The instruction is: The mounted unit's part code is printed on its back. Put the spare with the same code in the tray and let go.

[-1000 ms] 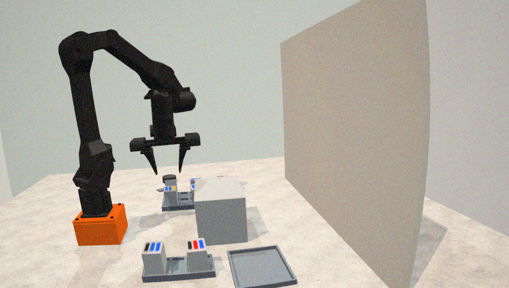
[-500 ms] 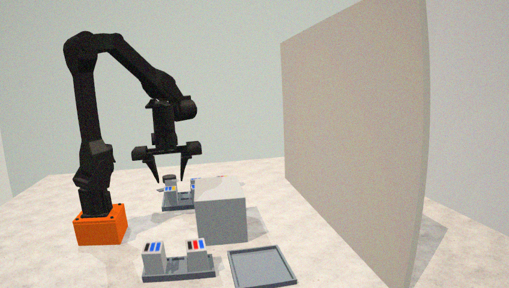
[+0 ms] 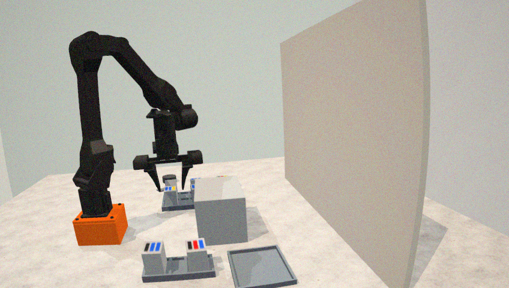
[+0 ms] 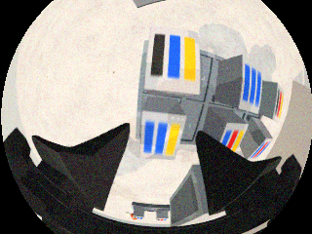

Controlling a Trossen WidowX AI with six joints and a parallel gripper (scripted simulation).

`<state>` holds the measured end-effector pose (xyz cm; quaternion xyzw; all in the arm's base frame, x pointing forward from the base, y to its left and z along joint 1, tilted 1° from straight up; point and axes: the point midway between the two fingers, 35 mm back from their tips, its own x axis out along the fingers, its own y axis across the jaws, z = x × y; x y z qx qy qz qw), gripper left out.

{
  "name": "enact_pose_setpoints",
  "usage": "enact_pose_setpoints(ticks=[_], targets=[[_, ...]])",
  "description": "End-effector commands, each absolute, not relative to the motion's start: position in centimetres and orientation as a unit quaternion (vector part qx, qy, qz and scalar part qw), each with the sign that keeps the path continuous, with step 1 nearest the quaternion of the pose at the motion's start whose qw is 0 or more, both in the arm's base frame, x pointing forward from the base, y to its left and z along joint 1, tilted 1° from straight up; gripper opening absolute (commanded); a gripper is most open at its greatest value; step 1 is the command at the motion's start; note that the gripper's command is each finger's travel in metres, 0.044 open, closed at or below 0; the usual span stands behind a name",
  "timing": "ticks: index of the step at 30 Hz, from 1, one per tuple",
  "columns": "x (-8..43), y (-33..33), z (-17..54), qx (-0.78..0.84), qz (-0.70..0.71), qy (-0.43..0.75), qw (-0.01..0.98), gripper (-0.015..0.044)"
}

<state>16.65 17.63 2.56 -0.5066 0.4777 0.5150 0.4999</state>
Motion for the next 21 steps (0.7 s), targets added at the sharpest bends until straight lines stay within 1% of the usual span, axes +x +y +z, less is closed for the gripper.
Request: enact_pose_setpoints(ticks=[1,21], targets=[[16.5,17.5,1.7,-0.507,0.516,0.48,0.495,0.03],[16.4,17.3,-0.3,-0.507,0.516,0.481,0.495,0.03]])
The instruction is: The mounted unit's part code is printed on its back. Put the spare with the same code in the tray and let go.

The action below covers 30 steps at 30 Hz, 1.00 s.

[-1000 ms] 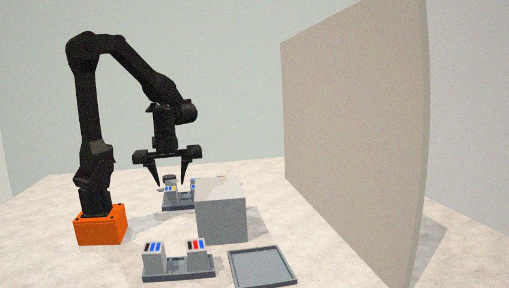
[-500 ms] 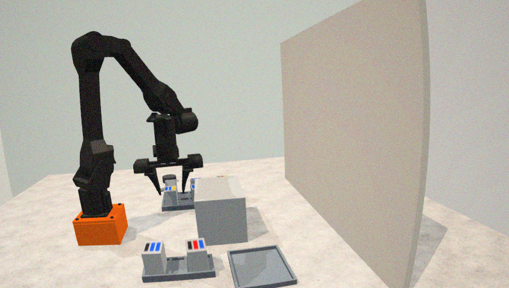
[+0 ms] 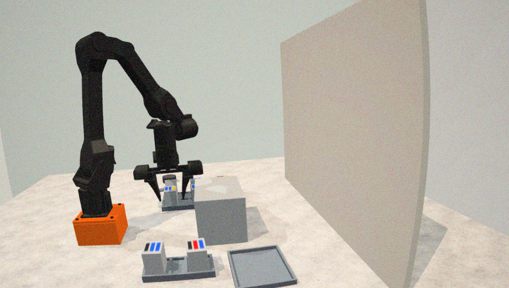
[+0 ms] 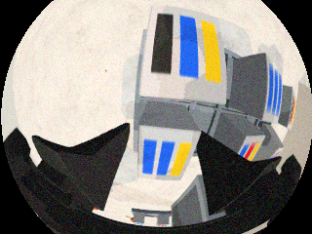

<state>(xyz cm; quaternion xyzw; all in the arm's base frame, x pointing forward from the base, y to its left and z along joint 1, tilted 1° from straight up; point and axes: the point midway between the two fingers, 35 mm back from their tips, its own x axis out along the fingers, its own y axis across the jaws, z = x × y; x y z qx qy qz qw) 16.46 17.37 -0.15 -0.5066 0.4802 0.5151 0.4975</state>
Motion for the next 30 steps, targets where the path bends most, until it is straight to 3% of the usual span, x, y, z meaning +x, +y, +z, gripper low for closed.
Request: enact_pose_setpoints(ticks=[1,2,7,14,19,30], targets=[[16.4,17.3,-0.3,-0.507,0.516,0.481,0.495,0.03],[16.4,17.3,-0.3,-0.507,0.516,0.481,0.495,0.03],[16.4,17.3,-0.2,-0.507,0.515,0.481,0.497,0.0169],[16.4,17.3,-0.2,-0.507,0.515,0.481,0.497,0.0122],[16.4,17.3,-0.2,-0.507,0.515,0.481,0.497,0.0],[16.6,17.5,1.4,-0.507,0.515,0.481,0.497,0.0]])
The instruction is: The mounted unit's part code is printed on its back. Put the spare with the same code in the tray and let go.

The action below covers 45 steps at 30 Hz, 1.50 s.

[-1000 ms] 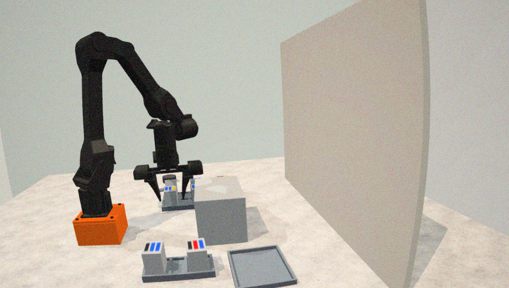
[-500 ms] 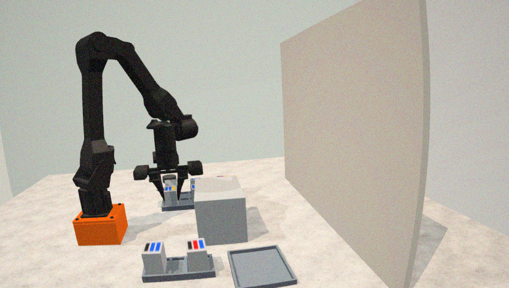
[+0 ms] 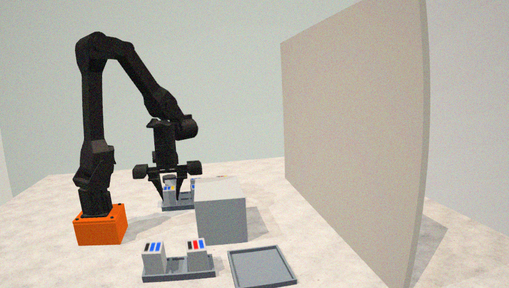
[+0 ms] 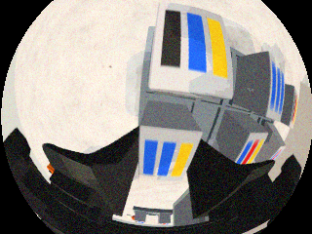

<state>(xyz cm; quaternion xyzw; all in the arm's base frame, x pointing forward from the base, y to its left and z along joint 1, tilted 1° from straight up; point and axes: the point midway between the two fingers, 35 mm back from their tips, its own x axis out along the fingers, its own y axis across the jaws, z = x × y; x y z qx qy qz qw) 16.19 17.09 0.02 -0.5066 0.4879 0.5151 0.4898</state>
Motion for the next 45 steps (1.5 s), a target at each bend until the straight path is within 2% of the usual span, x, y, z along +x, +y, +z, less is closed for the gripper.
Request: enact_pose_setpoints(ticks=[1,10,23,40,45], targets=[[16.6,17.5,2.0,-0.507,0.515,0.481,0.496,0.0],[16.4,17.2,7.6,-0.507,0.516,0.48,0.495,0.0],[16.2,17.1,7.5,-0.505,0.516,0.485,0.493,0.0],[16.4,18.0,14.8,-0.507,0.516,0.48,0.496,0.0],[16.4,18.0,15.1,-0.507,0.516,0.48,0.496,0.0]])
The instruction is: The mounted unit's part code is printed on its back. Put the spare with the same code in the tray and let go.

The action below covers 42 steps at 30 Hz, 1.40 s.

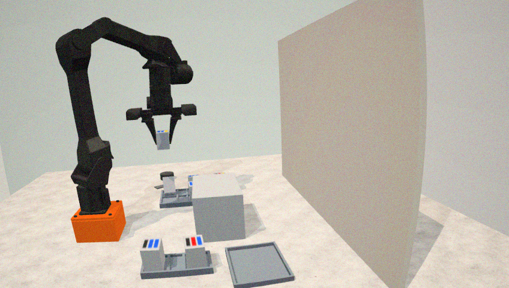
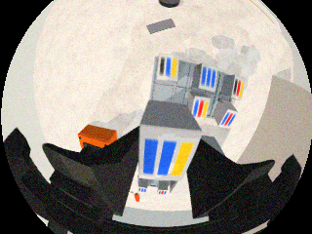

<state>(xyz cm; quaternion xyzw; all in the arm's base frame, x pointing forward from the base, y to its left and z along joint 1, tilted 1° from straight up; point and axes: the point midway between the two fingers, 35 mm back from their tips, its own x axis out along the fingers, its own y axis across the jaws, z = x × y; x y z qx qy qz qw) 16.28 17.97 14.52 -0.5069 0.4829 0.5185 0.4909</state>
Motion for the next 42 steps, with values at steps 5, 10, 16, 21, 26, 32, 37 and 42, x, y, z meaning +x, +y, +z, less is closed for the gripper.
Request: enact_pose_setpoints(ticks=[5,10,16,21,26,32,37,42], targets=[[18.2,17.1,15.1,-0.506,0.512,0.485,0.497,0.0],[20.3,15.9,15.2,-0.503,0.507,0.489,0.501,0.0],[22.4,14.5,15.5,-0.498,0.502,0.489,0.511,0.0],[24.2,13.1,15.7,-0.499,0.5,0.488,0.512,0.0],[26.1,11.3,15.8,-0.501,0.5,0.488,0.511,0.0],[28.3,8.8,16.1,-0.503,0.494,0.486,0.516,0.0],[29.8,6.7,16.3,-0.505,0.485,0.486,0.524,0.0],[31.0,4.4,16.3,-0.504,0.482,0.488,0.525,0.0]])
